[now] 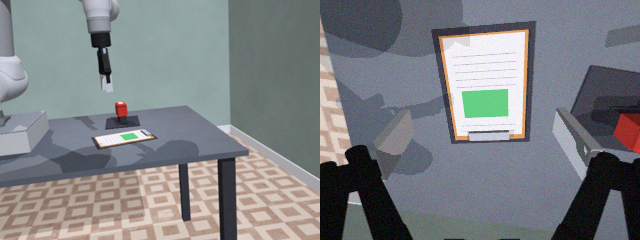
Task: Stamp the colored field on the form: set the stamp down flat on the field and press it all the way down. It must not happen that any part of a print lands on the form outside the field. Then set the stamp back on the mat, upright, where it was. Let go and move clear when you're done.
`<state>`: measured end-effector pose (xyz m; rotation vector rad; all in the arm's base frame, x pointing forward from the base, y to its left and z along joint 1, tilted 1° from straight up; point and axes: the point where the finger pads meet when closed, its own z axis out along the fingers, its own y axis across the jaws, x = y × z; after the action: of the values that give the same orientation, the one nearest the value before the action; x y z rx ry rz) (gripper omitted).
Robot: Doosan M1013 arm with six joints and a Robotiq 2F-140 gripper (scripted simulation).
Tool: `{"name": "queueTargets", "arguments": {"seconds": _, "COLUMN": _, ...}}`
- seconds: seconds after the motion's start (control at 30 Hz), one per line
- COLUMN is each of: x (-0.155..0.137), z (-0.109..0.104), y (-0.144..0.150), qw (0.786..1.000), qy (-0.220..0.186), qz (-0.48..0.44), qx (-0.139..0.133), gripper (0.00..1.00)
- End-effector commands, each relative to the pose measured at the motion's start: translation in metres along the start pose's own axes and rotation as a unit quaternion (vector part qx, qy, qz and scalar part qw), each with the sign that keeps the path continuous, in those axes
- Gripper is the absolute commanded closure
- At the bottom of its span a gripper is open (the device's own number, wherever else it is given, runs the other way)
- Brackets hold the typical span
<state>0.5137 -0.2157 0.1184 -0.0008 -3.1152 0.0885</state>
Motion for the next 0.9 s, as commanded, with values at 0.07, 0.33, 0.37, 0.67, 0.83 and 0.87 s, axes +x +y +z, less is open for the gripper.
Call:
{"name": "queueTargets", "arguments": {"seconds": 0.07, "x": -0.001, "z": 0.022, "y": -0.001, "qw": 0.999, "qy": -0.001, "qz": -0.035, "qx": -0.024, "gripper": 0.00}}
{"name": "queueTargets", "arguments": {"seconds": 0.33, "x": 0.000, "z": 0.101, "y": 0.003, "qw": 0.999, "qy": -0.001, "qz": -0.035, "qx": -0.024, "gripper": 0.00}}
{"name": "queueTargets", "arguments": {"seconds": 0.37, "x": 0.000, "z": 0.101, "y": 0.003, "qw": 0.999, "qy": -0.001, "qz": -0.035, "qx": -0.024, "gripper": 0.00}}
{"name": "queueTargets", "arguments": {"seconds": 0.67, "x": 0.000, "z": 0.101, "y": 0.003, "qw": 0.999, "qy": -0.001, "qz": -0.035, "qx": -0.024, "gripper": 0.00}}
{"name": "queueTargets", "arguments": {"seconds": 0.83, "x": 0.000, "z": 0.101, "y": 0.003, "qw": 0.999, "qy": -0.001, "qz": -0.035, "qx": -0.024, "gripper": 0.00}}
{"name": "queueTargets", "arguments": {"seconds": 0.87, "x": 0.000, "z": 0.101, "y": 0.003, "qw": 0.999, "qy": -0.001, "qz": -0.035, "qx": -0.024, "gripper": 0.00}}
